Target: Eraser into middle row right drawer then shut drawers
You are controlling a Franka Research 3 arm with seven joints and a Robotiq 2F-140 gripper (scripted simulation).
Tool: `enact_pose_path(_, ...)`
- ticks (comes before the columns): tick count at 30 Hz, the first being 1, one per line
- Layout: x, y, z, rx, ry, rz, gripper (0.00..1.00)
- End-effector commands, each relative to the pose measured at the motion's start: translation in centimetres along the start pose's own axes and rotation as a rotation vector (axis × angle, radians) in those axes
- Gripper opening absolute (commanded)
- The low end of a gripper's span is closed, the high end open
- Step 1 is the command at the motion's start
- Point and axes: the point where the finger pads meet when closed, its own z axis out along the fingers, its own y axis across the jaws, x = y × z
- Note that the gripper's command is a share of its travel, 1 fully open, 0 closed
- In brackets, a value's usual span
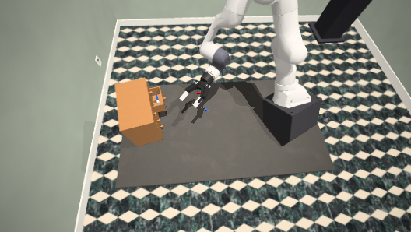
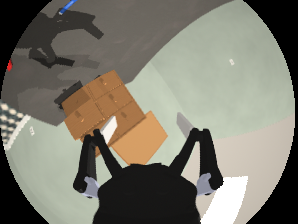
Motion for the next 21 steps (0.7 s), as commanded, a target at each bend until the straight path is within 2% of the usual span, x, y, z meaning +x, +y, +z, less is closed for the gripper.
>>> enact_pose_path(1, -0.1, -1.0, -0.2, 0.044, -0.03, -0.095, 1.0)
enact_pose_path(21, 0.0, -5.4, -1.3, 0.216, -0.072, -0.182, 1.0)
